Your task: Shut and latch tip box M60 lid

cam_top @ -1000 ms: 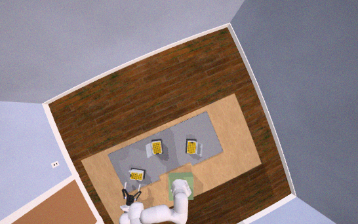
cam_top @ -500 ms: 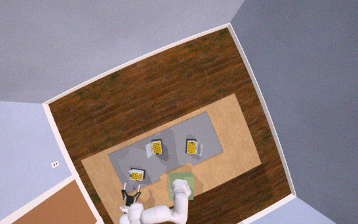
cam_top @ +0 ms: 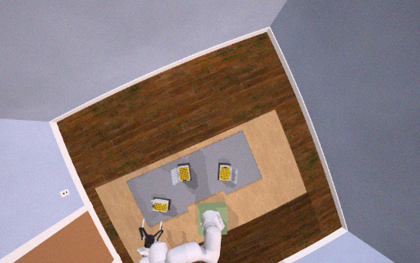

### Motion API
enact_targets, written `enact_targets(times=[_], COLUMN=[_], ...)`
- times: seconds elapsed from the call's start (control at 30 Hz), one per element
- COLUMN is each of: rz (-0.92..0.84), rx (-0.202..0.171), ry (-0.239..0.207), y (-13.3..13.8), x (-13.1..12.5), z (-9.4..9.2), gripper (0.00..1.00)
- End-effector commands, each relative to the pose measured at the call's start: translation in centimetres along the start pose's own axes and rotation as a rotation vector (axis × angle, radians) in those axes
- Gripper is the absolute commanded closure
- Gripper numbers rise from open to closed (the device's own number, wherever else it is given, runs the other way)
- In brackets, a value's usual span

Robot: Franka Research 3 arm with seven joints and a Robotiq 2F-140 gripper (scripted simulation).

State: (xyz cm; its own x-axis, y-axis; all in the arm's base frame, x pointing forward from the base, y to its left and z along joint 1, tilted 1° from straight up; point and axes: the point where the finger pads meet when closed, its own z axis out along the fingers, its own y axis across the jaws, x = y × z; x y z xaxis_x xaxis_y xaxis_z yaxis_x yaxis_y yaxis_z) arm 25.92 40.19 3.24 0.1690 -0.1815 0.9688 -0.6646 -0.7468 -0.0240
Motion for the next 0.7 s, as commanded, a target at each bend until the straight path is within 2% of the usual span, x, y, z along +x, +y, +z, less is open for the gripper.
enact_targets(times=[0.0, 0.07, 0.57, 0.67], rz=[-0.019, -0.019, -0.019, -0.019], rx=[-0.009, -0.009, -0.009, -0.009], ry=[0.007, 0.007, 0.007, 0.007], y=[0.3, 0.3, 0.1, 0.1], x=[1.8, 1.8, 9.0, 9.0], z=[-0.3, -0.3, -2.3, -2.3], gripper=[0.0, 0.0, 0.0, 0.0])
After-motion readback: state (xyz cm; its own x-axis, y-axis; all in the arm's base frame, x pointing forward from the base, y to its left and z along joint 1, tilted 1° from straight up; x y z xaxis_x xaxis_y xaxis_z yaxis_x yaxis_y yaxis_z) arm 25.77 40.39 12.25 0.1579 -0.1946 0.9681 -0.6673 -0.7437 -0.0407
